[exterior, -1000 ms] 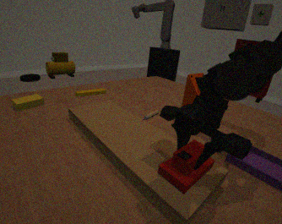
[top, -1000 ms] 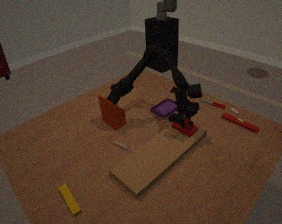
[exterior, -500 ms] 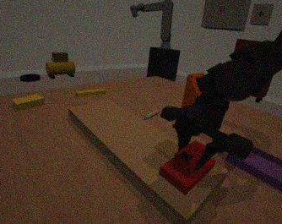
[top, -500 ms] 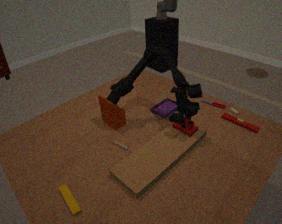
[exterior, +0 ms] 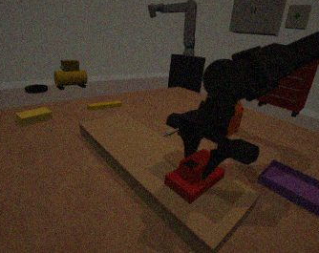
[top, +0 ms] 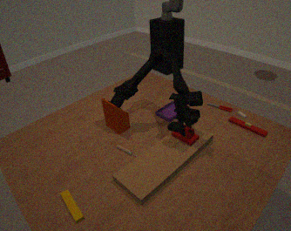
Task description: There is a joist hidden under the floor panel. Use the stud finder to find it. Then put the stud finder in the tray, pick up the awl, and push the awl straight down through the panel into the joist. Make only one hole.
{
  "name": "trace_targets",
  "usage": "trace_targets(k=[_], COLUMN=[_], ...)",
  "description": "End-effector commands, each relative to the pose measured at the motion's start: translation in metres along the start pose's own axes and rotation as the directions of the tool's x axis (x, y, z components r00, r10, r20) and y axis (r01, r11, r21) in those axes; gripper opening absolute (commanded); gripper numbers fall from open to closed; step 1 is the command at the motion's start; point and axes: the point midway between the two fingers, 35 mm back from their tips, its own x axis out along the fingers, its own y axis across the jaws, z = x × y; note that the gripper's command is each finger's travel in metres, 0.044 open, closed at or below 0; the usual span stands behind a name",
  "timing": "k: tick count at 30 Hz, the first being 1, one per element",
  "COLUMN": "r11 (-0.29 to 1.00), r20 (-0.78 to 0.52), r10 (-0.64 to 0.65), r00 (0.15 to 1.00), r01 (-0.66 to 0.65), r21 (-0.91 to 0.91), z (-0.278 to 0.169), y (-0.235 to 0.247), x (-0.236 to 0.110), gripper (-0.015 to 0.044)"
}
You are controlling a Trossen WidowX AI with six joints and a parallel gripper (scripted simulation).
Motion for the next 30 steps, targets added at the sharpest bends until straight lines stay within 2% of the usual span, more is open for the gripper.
trace_targets(k=[1,30], r11=[1.0,1.0], r20=[-0.001,-0.001], r10=[-0.006,-0.009], r00=[1.0,1.0], r01=[0.006,0.009], r21=[0.007,0.006], z=[-0.001,-0.002], y=[-0.017,-0.131], x=[0.0,-0.001], gripper=[0.0,0.0])
